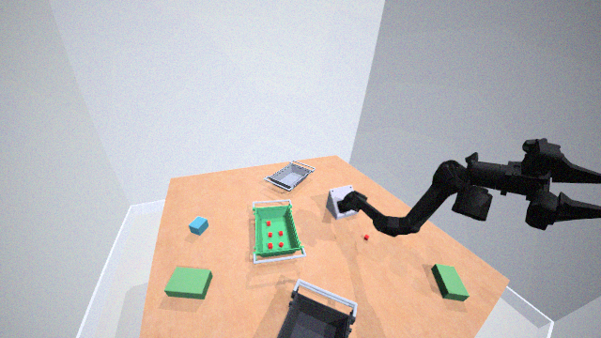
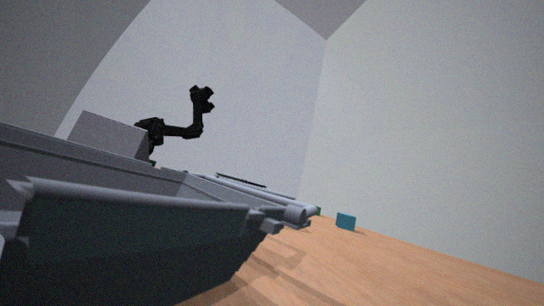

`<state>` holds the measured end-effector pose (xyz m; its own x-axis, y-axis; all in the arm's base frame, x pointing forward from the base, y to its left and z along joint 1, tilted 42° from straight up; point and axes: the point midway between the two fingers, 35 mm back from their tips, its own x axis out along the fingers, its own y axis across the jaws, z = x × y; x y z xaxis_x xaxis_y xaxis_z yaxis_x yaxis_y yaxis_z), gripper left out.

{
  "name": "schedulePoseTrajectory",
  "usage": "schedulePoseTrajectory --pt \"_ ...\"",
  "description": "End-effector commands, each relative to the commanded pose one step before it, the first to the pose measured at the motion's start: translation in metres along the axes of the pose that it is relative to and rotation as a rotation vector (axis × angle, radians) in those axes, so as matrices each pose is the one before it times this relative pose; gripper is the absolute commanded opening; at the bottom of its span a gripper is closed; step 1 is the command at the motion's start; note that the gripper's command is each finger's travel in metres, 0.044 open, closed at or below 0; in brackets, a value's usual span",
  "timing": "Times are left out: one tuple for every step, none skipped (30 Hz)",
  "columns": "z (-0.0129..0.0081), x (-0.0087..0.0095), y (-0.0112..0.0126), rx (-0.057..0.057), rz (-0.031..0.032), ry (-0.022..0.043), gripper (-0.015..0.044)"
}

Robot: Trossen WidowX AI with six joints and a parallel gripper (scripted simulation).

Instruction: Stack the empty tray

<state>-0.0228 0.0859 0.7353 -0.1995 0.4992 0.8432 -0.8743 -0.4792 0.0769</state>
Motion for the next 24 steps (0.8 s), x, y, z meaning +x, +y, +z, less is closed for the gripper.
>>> schedulePoseTrajectory --pt "0.0 0.0 0.0 0.0 0.0 0.0 0.0374" --pt "0.0 0.0 0.0 0.0 0.0 0.0 0.0348" --pt "0.0 0.0 0.0 0.0 0.0 0.0 0.0321" --pt "0.0 0.0 0.0 0.0 0.0 0.0 0.0295" --pt "0.0 0.0 0.0 0.0 0.0 0.0 0.0269" --pt "0.0 0.0 0.0 0.0 0.0 0.0 0.0243" --pt "0.0 0.0 0.0 0.0 0.0 0.0 0.0216" --pt "0.00044 -0.00013 0.00093 0.0024 0.00283 -0.00165 0.019" --pt "0.00132 -0.0004 0.00289 0.0073 0.009 -0.00475 0.0164" --pt "0.00222 -0.00068 0.0048 0.0122 0.01501 -0.00789 0.0138" --pt "0.00312 -0.00097 0.00671 0.0172 0.02104 -0.01101 0.0111" --pt "0.00405 -0.00128 0.00862 0.0224 0.02711 -0.01408 0.0088" --pt "0.00499 -0.00158 0.01051 0.0277 0.03321 -0.01711 0.0088" --pt "0.0055 -0.00173 0.01148 0.0307 0.03639 -0.01857 0.0088" --pt "0.00524 -0.00161 0.01092 0.0296 0.03465 -0.01752 0.0088" --pt "0.00435 -0.00129 0.00907 0.0248 0.02881 -0.01445 0.0088" --pt "0.00343 -0.00098 0.00717 0.0197 0.02276 -0.01134 0.0088" --pt "0.00173 -0.00096 0.0027 0.0087 0.00645 -0.00664 0.0088" --pt "0.00288 -0.0016 0.0043 0.0143 0.01028 -0.01082 0.0088" --pt "0.00351 -0.00187 0.00501 0.0169 0.01212 -0.01288 0.0088" --pt "0.00481 -0.0016 0.00707 0.0209 0.01952 -0.01716 0.0088" --pt "0.00487 -0.00147 0.00702 0.0208 0.01965 -0.01715 0.0088" --pt "0.00452 -0.00058 0.0071 0.0183 0.02175 -0.01588 0.0088" --pt "0.00453 -0.00055 0.00712 0.0185 0.02185 -0.01583 0.0088"
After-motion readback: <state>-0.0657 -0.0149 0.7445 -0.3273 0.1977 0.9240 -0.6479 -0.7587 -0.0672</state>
